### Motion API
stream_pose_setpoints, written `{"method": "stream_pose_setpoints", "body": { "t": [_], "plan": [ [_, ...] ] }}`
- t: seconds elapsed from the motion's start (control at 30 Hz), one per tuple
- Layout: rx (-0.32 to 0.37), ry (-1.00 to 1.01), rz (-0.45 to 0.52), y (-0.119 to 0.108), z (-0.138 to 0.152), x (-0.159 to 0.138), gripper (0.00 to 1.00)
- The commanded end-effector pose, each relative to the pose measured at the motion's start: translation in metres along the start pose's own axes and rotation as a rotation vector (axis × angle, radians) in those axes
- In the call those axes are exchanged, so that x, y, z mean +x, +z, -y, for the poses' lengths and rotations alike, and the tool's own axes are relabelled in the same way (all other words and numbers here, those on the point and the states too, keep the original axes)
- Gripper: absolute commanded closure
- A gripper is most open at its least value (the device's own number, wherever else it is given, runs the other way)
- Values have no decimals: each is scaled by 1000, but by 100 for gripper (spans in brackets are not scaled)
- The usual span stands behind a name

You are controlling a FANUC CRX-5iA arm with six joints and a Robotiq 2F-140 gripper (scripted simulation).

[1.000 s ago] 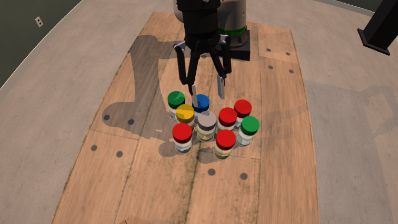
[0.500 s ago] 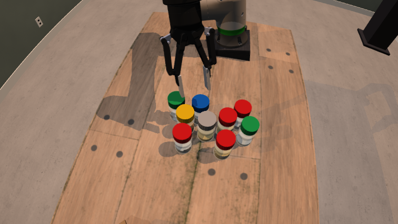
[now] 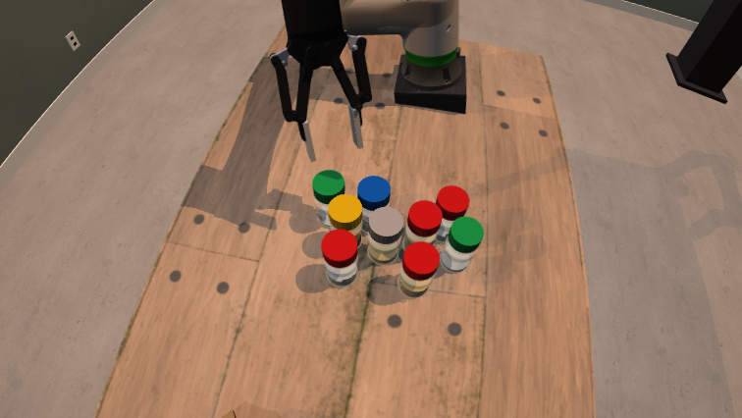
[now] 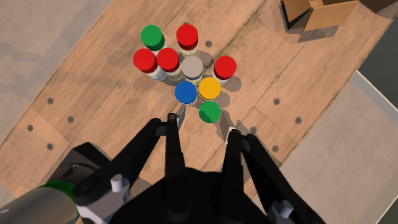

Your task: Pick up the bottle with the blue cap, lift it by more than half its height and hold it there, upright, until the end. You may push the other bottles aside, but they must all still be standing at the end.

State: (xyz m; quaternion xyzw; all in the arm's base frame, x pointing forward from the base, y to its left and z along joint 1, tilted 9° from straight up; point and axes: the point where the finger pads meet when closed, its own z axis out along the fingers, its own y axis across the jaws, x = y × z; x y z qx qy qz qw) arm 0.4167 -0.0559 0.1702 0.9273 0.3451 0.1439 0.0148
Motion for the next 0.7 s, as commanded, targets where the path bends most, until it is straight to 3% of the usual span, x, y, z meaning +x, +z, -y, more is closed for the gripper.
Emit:
{"method": "stream_pose_setpoints", "body": {
  "t": [0.0,0.3,0.67],
  "plan": [
    [4,-2,-3,-11,-18,-28,49],
    [0,-2,-2,-14,-22,-35,49],
    [6,-3,-3,-26,-42,-68,49]
  ]
}}
